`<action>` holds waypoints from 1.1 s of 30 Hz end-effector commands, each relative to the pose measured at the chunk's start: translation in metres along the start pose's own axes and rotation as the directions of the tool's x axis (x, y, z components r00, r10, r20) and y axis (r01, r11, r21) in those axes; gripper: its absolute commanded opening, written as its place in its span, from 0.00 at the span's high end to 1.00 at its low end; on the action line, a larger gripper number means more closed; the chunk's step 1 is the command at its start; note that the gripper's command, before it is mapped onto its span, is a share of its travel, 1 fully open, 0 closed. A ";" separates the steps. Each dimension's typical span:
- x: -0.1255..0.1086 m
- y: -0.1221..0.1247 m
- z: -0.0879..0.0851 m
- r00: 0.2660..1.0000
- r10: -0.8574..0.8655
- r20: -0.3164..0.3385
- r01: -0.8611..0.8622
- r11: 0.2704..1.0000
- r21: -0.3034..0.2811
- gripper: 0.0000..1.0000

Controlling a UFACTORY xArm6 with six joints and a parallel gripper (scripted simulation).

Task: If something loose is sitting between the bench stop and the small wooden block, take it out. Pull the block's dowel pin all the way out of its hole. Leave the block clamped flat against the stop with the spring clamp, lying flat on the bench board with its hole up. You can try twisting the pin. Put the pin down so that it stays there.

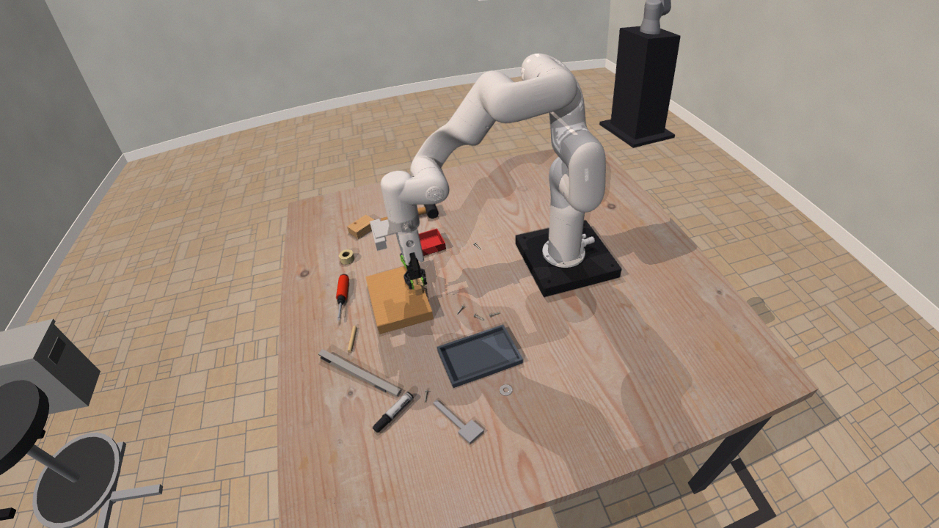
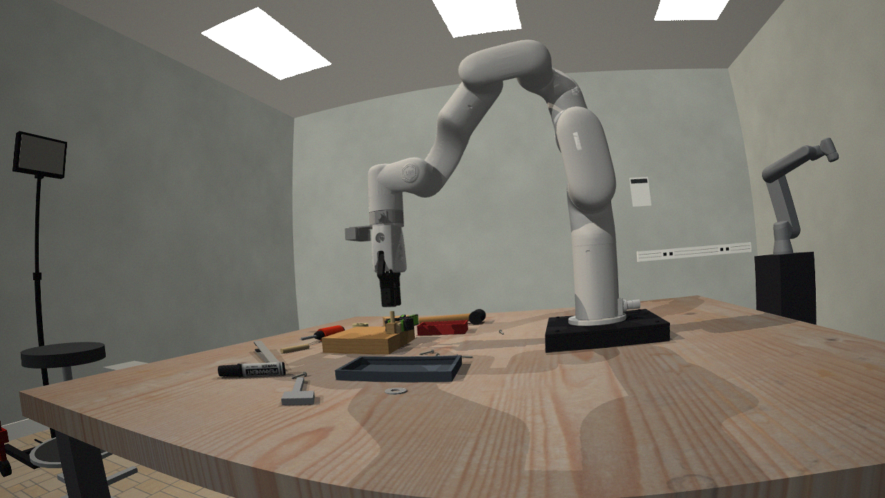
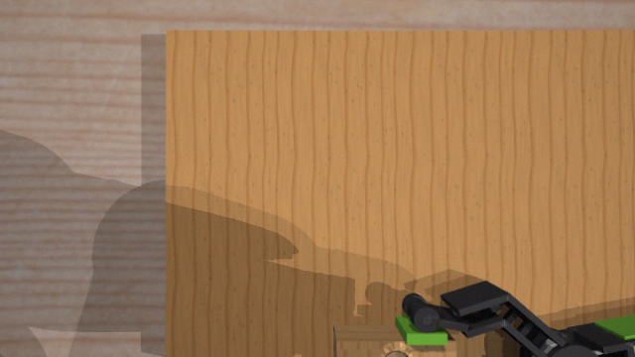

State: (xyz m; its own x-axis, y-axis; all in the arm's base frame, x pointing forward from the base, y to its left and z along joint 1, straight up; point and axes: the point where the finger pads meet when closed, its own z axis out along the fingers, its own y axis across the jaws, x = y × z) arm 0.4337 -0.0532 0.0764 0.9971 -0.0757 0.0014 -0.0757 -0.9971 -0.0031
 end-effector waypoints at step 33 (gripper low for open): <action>0.001 0.000 0.004 1.000 0.000 -0.004 0.000 1.000 0.000 0.72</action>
State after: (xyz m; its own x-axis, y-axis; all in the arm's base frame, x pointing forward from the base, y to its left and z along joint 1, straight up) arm 0.4338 -0.0531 0.0728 0.9971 -0.0757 0.0015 -0.0757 -0.9971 -0.0031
